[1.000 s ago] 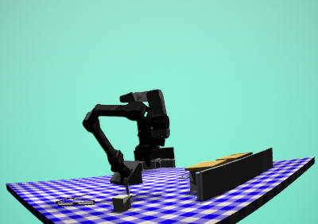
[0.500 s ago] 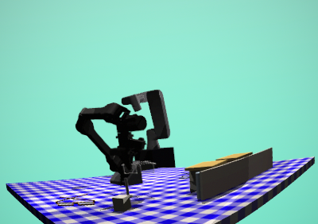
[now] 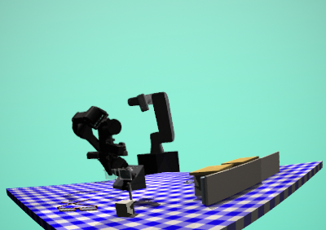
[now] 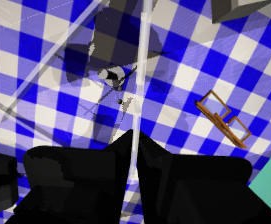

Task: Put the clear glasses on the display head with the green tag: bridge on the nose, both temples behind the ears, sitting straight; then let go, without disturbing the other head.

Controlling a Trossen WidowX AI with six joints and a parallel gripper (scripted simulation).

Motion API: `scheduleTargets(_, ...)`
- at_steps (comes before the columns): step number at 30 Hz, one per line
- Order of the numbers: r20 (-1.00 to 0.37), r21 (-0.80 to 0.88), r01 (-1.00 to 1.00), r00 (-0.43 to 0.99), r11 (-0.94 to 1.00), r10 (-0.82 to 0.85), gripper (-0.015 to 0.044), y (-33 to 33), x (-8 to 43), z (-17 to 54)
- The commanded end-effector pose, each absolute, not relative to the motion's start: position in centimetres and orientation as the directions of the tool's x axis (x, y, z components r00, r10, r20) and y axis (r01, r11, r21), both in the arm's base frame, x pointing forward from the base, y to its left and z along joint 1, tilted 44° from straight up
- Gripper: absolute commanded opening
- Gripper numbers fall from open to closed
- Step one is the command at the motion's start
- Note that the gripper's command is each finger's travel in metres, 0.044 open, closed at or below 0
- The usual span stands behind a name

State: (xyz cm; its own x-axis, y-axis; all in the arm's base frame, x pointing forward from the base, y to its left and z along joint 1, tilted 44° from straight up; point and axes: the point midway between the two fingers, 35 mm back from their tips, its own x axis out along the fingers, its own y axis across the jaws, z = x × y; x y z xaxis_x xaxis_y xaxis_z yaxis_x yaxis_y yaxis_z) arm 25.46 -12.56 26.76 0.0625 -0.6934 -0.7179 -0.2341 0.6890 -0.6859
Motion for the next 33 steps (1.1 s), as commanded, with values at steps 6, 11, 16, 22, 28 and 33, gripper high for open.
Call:
scheduleTargets(6,-0.717,-0.686,-0.237,0.062,0.688,-0.695,0.0000,-13.8,25.6,25.7)
scheduleTargets(11,-0.716,-0.687,-0.236,0.062,0.687,-0.695,0.0000,-15.2,25.7,24.3)
scheduleTargets(16,-0.713,-0.690,-0.236,0.063,0.684,-0.698,0.0000,-16.6,25.7,23.0)
scheduleTargets(22,-0.713,-0.691,-0.236,0.063,0.684,-0.698,0.0000,-16.9,25.6,22.9)
scheduleTargets(28,-0.712,-0.691,-0.236,0.063,0.683,-0.699,0.0000,-17.4,25.3,23.3)
scheduleTargets(33,-0.712,-0.691,-0.236,0.063,0.683,-0.699,0.0000,-17.5,25.2,23.4)
